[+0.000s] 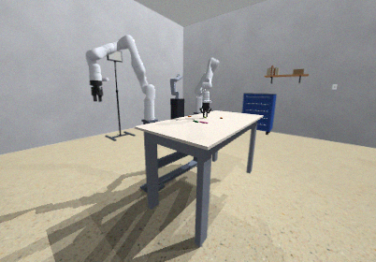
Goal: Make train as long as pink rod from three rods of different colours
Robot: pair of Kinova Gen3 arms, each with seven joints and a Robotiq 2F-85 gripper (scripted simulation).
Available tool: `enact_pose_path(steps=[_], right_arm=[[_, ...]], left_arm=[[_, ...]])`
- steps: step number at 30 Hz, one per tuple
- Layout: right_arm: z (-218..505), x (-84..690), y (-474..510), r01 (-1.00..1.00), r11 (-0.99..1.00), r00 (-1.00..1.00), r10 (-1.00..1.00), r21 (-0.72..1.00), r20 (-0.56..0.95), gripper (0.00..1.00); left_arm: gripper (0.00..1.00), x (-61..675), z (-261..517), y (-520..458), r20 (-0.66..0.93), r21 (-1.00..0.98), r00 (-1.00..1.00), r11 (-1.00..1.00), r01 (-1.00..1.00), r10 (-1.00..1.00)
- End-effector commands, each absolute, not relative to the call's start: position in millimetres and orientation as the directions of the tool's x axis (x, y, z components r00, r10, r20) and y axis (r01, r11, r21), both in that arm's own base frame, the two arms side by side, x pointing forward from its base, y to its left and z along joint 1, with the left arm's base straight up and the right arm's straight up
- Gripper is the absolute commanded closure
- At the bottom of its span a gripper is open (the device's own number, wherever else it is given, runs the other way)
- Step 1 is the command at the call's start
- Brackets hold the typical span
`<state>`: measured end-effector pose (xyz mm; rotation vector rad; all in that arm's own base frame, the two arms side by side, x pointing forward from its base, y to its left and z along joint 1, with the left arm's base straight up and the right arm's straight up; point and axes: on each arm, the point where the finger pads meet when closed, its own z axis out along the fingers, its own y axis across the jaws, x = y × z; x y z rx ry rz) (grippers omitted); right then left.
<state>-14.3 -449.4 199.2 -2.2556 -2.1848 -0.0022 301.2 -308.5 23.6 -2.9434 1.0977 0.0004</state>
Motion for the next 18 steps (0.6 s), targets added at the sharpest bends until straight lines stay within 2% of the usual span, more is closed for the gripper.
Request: enact_pose_path(steps=[1,18], right_arm=[[200.0,-14.3,-449.8,0.999,-0.032,0.032,0.999,0.0,0.0,0.002],[200.0,-14.3,-449.8,0.999,-0.032,0.032,0.999,0.0,0.0,0.002]], left_arm=[[0.685,301.6,24.3,-308.9,0.001,0.0,0.756,-0.756,-0.655,-0.655],[0.685,301.6,39.3,-308.9,0.002,0.0,0.756,-0.756,-0.655,-0.655]])
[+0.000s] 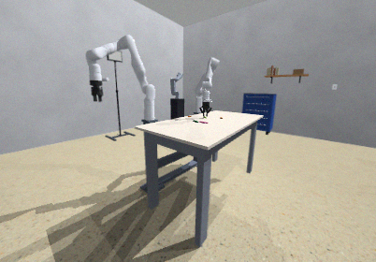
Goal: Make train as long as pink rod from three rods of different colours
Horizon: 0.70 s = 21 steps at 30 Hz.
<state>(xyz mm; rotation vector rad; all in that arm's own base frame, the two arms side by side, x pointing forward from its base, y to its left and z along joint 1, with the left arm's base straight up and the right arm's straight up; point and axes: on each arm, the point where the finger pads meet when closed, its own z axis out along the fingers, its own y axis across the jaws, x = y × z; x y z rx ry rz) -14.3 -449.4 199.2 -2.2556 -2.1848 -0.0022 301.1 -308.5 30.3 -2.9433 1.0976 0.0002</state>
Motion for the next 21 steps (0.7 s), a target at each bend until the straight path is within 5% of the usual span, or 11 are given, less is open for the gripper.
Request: enact_pose_path(steps=[1,21], right_arm=[[200.0,-14.3,-449.8,0.999,-0.032,0.032,0.999,0.0,0.0,0.002],[200.0,-14.3,-449.8,0.999,-0.032,0.032,0.999,0.0,0.0,0.002]], left_arm=[[0.685,301.6,39.3,-308.9,0.002,0.0,0.756,-0.756,-0.655,-0.655],[0.685,301.5,112.5,-308.9,0.001,0.0,0.756,-0.756,-0.655,-0.655]])
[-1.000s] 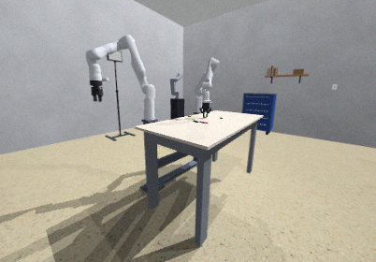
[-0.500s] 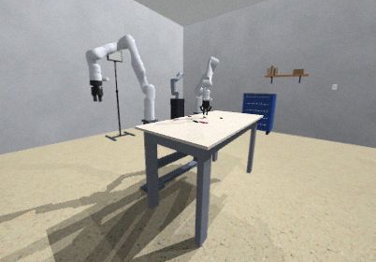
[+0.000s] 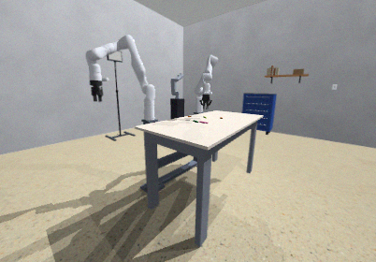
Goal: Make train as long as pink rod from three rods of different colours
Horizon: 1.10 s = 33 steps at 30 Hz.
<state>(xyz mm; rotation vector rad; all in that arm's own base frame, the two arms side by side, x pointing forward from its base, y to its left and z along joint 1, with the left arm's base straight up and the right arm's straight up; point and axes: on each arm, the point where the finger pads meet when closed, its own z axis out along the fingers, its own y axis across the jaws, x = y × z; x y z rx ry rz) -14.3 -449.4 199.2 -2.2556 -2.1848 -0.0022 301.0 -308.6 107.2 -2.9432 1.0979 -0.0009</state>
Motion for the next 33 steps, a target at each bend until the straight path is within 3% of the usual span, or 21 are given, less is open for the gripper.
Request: enact_pose_path(steps=[1,4,5,33], right_arm=[[200.0,-14.3,-449.8,0.999,-0.032,0.032,0.999,0.0,0.0,0.002],[200.0,-14.3,-449.8,0.999,-0.032,0.032,0.999,0.0,0.0,0.002],[200.0,-14.3,-449.8,0.999,-0.032,0.032,0.999,0.0,0.0,0.002],[200.0,-14.3,-449.8,0.999,-0.032,0.032,0.999,0.0,0.0,0.002]], left_arm=[[0.685,301.5,113.5,-308.9,0.001,0.0,0.756,-0.756,-0.655,-0.655],[0.685,301.5,114.2,-308.9,0.001,0.0,0.756,-0.756,-0.655,-0.655],[0.002,301.5,114.2,-308.9,0.001,0.0,0.756,-0.756,-0.655,-0.655],[0.002,301.5,121.9,-308.9,0.001,0.0,0.756,-0.756,-0.655,-0.655]])
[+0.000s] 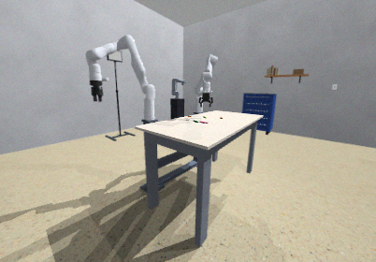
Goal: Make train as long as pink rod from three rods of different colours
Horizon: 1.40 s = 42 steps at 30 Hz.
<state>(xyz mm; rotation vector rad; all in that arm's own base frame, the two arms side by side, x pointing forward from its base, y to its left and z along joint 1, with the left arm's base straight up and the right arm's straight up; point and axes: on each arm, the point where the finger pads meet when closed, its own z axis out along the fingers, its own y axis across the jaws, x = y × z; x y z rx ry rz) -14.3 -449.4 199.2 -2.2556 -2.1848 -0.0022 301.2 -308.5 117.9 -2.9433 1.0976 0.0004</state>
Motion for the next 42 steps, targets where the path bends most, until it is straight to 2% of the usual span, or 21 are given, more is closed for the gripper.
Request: enact_pose_path(steps=[1,14,42], right_arm=[[200.0,-14.3,-449.8,0.999,-0.032,0.032,0.999,0.0,0.0,0.002],[200.0,-14.3,-449.8,0.999,-0.032,0.032,0.999,0.0,0.0,0.002],[200.0,-14.3,-449.8,0.999,-0.032,0.032,0.999,0.0,0.0,0.002]], left_arm=[[0.002,301.5,125.0,-308.9,0.001,0.0,0.756,-0.756,-0.655,-0.655],[0.002,301.4,186.8,-308.8,0.001,0.0,0.756,-0.756,-0.655,-0.655],[0.002,301.4,200.5,-308.8,0.001,0.0,0.756,-0.756,-0.655,-0.655]])
